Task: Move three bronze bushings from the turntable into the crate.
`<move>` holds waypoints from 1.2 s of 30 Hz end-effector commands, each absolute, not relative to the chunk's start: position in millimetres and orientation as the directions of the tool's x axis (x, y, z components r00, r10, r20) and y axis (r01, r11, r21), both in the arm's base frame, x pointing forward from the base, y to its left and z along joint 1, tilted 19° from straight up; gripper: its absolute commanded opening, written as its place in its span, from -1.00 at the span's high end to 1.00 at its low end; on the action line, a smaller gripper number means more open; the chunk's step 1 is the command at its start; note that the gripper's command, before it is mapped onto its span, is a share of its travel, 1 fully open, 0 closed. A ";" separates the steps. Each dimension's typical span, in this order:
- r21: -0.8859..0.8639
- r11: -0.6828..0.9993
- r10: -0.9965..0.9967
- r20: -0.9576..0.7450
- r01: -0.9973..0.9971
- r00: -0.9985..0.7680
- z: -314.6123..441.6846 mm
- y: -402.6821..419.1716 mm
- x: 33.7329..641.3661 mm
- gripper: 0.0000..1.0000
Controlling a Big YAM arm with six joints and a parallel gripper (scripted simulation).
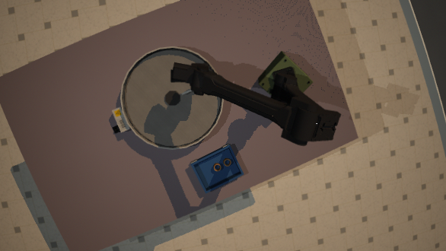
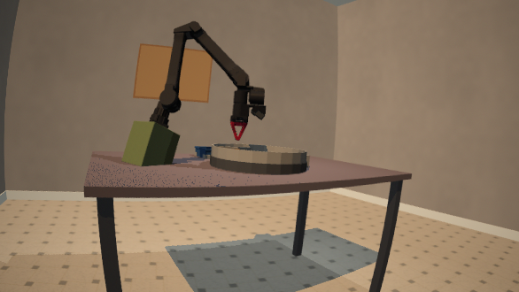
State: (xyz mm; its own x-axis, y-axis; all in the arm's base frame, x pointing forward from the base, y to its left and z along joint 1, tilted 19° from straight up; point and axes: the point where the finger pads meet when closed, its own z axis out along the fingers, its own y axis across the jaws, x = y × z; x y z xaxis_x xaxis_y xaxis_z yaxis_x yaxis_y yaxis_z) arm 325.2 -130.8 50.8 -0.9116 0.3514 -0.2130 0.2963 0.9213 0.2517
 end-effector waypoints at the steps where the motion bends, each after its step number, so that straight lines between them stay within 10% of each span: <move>1: 0.247 0.927 0.340 -0.242 0.281 -0.909 60.5 -133.8 328.2 0.74; 36: 0.244 0.923 0.358 -0.265 0.298 -0.895 44.6 -137.0 345.3 0.74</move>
